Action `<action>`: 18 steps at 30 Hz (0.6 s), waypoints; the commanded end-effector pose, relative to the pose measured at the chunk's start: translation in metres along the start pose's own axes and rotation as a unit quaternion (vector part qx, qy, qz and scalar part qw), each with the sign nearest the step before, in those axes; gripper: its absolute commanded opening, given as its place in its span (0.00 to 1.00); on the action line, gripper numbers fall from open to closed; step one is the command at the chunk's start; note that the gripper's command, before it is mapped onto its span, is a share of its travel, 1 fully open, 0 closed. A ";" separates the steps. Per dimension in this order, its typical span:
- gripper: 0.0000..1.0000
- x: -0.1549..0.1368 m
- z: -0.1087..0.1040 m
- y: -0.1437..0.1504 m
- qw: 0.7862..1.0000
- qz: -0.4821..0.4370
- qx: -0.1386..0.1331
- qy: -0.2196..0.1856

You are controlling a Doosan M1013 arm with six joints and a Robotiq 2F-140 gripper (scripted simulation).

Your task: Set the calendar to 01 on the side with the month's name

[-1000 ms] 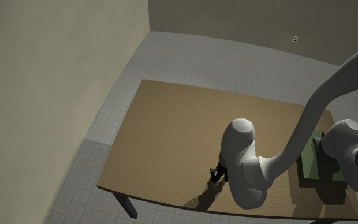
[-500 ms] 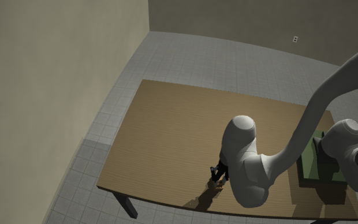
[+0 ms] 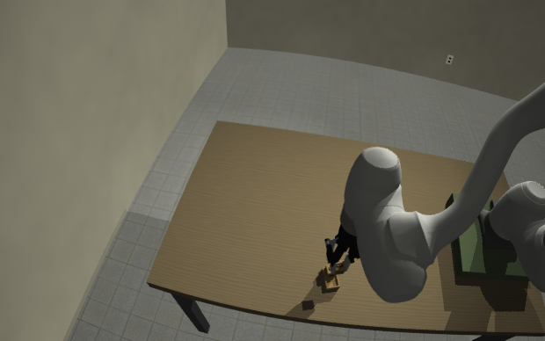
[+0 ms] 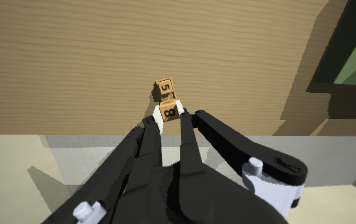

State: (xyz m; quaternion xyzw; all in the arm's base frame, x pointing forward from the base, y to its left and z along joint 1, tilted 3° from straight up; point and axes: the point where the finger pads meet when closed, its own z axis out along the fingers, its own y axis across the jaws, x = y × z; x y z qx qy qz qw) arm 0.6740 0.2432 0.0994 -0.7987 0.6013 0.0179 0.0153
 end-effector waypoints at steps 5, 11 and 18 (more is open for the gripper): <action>0.25 0.000 -0.004 0.000 1.000 0.000 0.000 0.000; 0.25 0.000 -0.004 0.000 1.000 0.002 0.000 0.000; 0.25 0.003 -0.004 0.000 0.999 0.040 0.000 0.000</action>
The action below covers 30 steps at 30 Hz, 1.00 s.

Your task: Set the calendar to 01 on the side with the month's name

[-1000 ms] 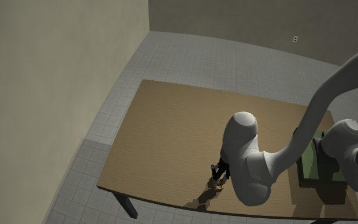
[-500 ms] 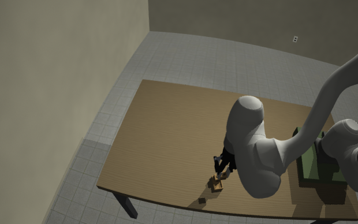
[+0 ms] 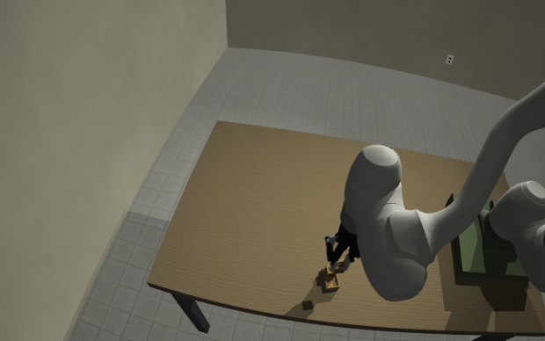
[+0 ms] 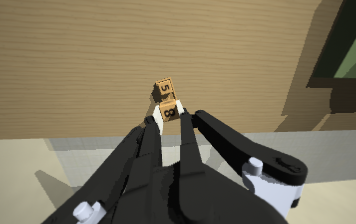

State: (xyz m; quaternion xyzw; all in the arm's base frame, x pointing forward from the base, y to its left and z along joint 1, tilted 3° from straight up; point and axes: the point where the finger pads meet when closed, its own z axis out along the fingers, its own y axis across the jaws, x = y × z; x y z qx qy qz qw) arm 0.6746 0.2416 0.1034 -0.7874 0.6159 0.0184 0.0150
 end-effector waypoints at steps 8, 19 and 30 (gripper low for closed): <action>0.25 0.014 0.001 -0.002 0.982 0.187 0.000 0.000; 0.25 0.029 0.002 -0.003 0.930 0.368 0.000 0.000; 0.25 0.043 0.003 -0.004 0.852 0.523 0.000 0.000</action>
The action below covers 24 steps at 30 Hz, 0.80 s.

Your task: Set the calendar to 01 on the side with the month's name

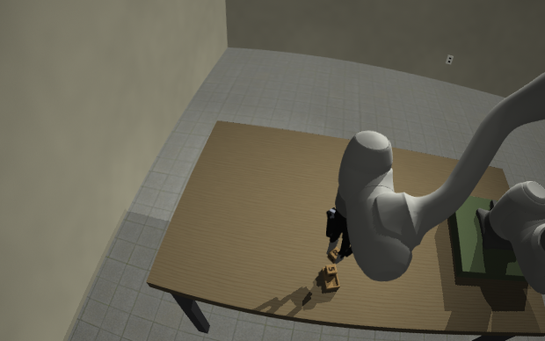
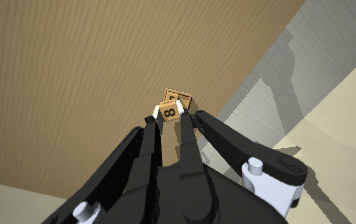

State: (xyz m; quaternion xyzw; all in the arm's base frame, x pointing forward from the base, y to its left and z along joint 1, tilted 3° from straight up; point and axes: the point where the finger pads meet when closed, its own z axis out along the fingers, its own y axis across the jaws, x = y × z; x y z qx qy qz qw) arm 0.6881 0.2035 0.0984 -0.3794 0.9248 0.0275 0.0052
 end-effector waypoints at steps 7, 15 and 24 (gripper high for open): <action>0.25 0.007 0.001 -0.013 0.981 0.194 0.004 0.002; 0.25 0.012 0.002 -0.023 0.944 0.330 0.004 0.001; 0.25 0.019 0.002 -0.035 0.869 0.496 0.005 0.001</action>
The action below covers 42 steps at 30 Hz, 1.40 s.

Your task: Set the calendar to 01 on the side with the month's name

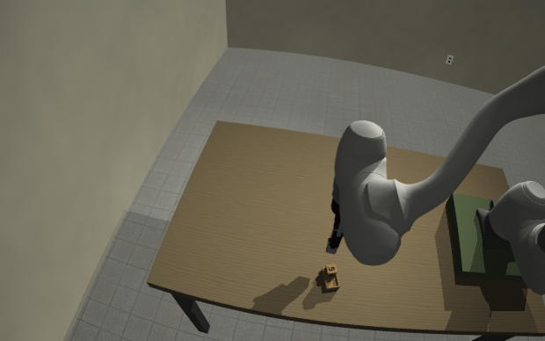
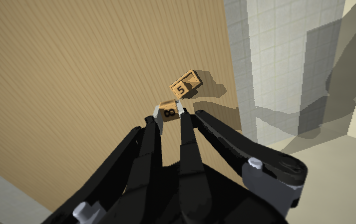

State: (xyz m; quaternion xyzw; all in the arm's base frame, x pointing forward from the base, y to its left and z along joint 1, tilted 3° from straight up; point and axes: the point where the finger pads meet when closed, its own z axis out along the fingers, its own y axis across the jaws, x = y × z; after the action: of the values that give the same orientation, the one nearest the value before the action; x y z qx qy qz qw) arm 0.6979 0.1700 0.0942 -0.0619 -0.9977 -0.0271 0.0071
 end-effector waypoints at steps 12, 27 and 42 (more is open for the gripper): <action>0.25 -0.008 0.001 -0.021 0.959 0.285 0.004 -0.002; 0.25 -0.014 0.003 -0.038 0.866 0.500 0.003 -0.003; 0.25 -0.017 0.003 -0.047 0.801 0.599 0.003 -0.003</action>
State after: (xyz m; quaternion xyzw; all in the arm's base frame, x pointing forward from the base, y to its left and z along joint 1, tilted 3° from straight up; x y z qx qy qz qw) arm 0.7091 0.1218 0.0881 -0.6471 -0.7621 -0.0141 0.0187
